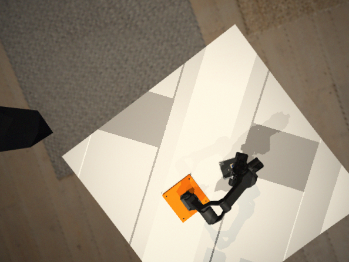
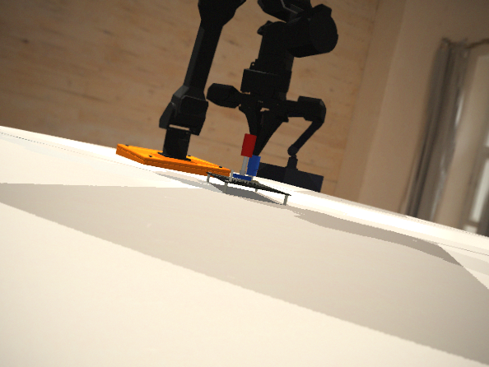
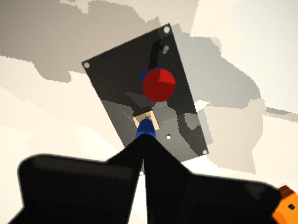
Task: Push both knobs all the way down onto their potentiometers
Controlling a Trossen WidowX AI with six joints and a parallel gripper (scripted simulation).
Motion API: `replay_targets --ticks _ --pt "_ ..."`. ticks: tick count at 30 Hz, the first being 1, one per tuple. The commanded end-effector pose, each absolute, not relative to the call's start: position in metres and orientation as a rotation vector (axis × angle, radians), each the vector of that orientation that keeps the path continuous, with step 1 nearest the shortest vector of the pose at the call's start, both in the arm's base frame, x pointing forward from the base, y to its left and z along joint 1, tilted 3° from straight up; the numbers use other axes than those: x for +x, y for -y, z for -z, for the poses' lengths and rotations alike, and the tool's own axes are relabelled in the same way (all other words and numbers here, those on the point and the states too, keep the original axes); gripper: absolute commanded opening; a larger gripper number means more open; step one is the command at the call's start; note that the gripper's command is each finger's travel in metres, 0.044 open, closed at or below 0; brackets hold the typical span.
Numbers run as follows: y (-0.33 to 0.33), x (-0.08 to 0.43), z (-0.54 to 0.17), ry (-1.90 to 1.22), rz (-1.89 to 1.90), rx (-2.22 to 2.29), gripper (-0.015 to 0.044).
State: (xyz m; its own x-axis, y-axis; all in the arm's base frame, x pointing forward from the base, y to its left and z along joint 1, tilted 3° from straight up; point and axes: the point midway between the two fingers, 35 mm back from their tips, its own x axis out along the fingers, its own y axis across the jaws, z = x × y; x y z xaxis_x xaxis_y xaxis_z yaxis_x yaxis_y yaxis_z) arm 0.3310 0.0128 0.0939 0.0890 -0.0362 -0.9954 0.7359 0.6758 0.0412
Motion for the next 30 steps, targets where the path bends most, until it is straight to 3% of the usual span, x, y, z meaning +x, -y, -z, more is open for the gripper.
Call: replay_targets --ticks 1,18,26,30 --pt "-0.013 0.332 -0.088 -1.387 0.642 0.64 0.0" --pt "-0.014 0.33 -0.113 -1.387 0.642 0.64 0.0" --pt "-0.013 0.329 -0.107 -1.396 0.645 0.633 0.021" --pt "-0.008 0.335 -0.121 -1.366 0.578 0.624 0.0105"
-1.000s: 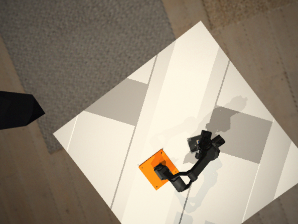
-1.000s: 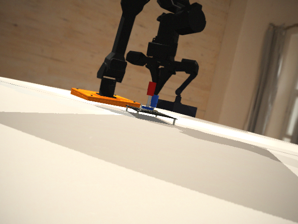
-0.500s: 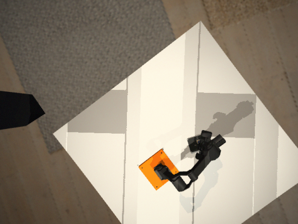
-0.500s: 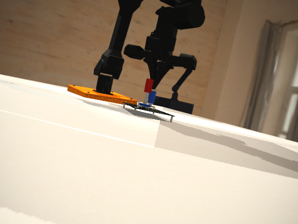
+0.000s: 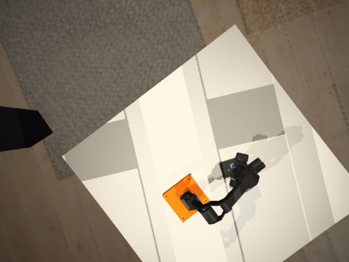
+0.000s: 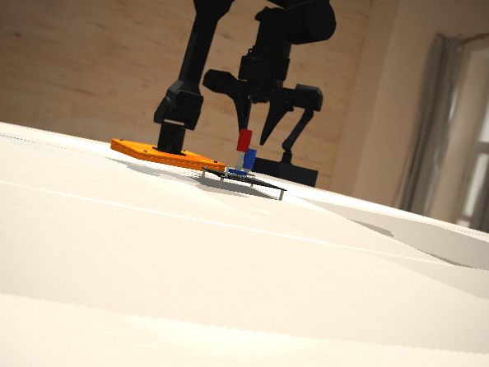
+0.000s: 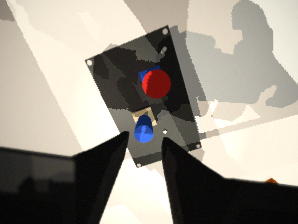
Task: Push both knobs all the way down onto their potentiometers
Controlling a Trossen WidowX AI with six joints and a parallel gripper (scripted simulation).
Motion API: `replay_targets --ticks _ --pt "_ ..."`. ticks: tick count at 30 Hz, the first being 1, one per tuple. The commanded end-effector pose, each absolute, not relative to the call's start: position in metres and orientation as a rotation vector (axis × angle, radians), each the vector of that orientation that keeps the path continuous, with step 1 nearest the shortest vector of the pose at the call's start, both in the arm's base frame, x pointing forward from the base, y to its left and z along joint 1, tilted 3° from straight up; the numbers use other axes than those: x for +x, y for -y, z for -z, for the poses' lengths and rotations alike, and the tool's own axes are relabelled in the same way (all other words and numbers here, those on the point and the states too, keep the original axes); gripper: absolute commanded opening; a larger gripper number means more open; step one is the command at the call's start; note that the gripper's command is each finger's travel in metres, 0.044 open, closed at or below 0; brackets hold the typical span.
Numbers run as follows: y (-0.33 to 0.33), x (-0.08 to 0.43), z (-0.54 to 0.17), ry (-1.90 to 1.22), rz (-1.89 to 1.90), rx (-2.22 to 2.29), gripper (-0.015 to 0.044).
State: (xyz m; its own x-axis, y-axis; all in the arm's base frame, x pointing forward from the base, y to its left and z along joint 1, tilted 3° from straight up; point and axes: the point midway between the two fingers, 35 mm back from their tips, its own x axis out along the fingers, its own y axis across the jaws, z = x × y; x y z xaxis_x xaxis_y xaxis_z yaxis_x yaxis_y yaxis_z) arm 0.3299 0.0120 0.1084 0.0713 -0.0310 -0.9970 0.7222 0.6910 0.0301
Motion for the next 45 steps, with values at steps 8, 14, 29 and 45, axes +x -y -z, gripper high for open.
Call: replay_targets --ticks 8,14,29,45 --pt "-0.005 0.338 -0.128 -1.407 0.386 0.412 0.0" --pt "-0.003 0.34 -0.131 -1.434 0.238 0.241 0.0" --pt "0.001 0.345 -0.14 -1.454 -0.136 -0.188 0.0" --pt "0.006 0.349 -0.148 -1.398 -0.541 -0.641 0.0"
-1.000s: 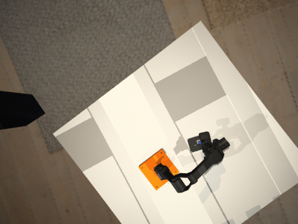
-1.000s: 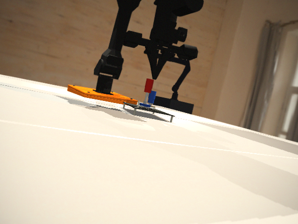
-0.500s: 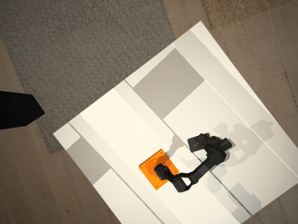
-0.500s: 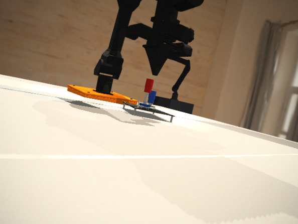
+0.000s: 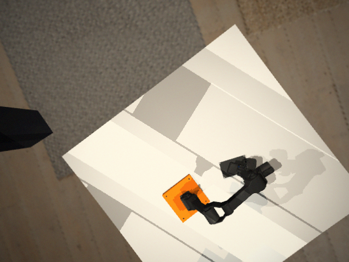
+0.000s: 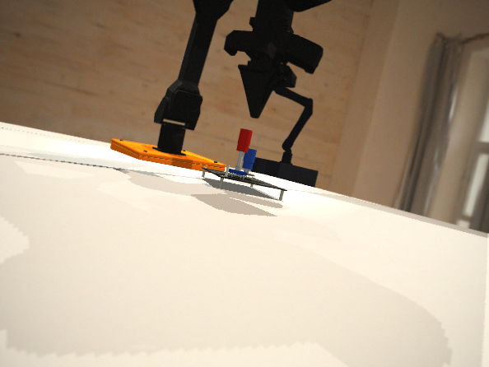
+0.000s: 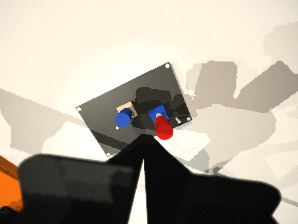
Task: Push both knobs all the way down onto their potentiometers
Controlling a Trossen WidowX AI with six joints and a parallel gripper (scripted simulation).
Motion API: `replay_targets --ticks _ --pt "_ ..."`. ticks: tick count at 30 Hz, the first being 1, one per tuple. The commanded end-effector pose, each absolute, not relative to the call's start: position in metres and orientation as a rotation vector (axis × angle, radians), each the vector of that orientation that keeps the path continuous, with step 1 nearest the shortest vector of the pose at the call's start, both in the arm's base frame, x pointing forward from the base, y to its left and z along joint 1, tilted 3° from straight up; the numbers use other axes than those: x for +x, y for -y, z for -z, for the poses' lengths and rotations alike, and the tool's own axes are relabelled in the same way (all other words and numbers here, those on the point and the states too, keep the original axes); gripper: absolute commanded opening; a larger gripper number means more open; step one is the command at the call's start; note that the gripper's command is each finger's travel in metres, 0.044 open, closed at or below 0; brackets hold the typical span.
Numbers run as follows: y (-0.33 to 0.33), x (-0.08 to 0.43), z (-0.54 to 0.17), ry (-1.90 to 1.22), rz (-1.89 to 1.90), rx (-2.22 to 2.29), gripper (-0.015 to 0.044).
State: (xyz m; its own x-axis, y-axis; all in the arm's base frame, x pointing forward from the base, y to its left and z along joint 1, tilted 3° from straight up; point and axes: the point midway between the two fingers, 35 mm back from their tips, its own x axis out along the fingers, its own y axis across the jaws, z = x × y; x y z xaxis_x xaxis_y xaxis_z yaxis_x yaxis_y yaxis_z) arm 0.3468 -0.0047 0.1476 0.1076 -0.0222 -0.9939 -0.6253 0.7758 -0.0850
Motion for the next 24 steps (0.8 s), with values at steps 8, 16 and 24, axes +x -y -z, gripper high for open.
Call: replay_targets --ticks 8,16,24 --pt "0.008 0.351 -0.153 -1.339 -0.743 -0.864 0.0" --pt "0.011 0.353 -0.157 -1.258 -0.946 -1.082 0.0" --pt "0.013 0.355 -0.162 -1.154 -1.146 -1.296 0.0"
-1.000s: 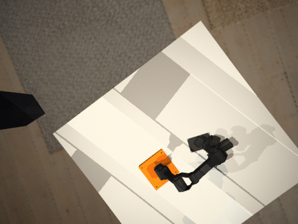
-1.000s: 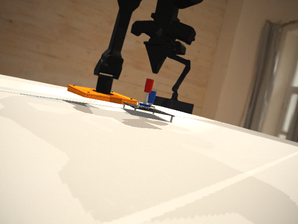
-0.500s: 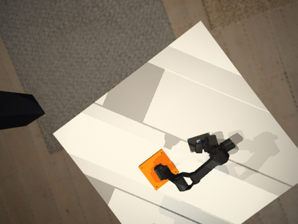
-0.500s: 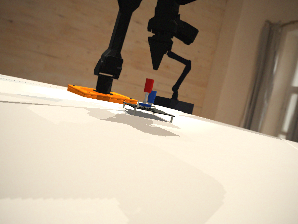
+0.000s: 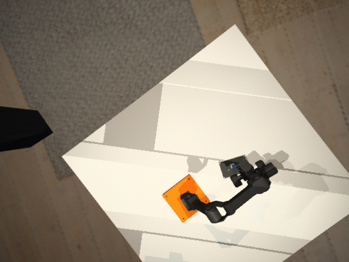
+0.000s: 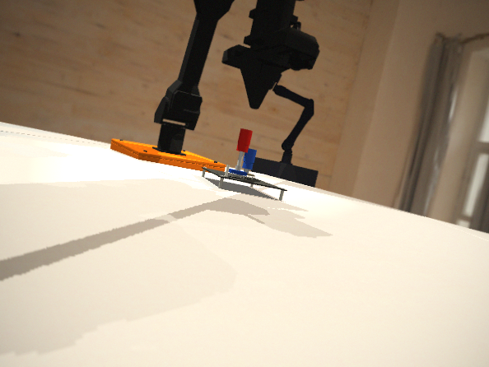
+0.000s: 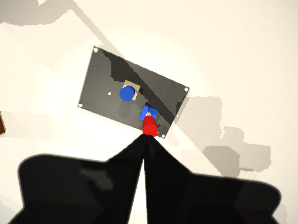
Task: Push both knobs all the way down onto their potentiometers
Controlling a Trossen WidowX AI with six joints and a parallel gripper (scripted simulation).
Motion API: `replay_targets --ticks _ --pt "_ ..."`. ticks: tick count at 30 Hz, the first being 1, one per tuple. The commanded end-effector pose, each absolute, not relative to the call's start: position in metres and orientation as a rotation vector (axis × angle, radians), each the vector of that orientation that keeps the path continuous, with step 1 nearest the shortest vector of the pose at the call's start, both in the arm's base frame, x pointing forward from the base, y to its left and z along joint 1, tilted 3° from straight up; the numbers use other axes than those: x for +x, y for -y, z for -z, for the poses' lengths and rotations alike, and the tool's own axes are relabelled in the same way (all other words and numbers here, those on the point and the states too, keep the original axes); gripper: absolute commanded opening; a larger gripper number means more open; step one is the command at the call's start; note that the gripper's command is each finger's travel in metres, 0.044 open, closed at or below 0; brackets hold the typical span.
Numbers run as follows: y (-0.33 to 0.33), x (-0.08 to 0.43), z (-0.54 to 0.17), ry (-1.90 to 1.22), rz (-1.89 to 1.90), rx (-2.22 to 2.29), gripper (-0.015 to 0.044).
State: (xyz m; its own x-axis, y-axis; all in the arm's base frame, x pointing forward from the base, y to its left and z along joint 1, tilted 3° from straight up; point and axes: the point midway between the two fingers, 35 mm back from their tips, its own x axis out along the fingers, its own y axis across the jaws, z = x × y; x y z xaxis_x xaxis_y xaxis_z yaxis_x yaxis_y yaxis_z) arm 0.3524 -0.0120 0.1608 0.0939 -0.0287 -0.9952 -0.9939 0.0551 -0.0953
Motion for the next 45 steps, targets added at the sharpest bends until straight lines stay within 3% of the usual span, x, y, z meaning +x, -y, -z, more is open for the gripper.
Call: replay_targets --ticks 1,21,45 --pt "0.014 0.355 -0.162 -1.139 -1.171 -1.322 0.0" --pt "0.02 0.358 -0.172 -0.77 -1.643 -1.808 0.0" --pt "0.021 0.361 -0.136 -0.766 -1.647 -1.812 0.0"
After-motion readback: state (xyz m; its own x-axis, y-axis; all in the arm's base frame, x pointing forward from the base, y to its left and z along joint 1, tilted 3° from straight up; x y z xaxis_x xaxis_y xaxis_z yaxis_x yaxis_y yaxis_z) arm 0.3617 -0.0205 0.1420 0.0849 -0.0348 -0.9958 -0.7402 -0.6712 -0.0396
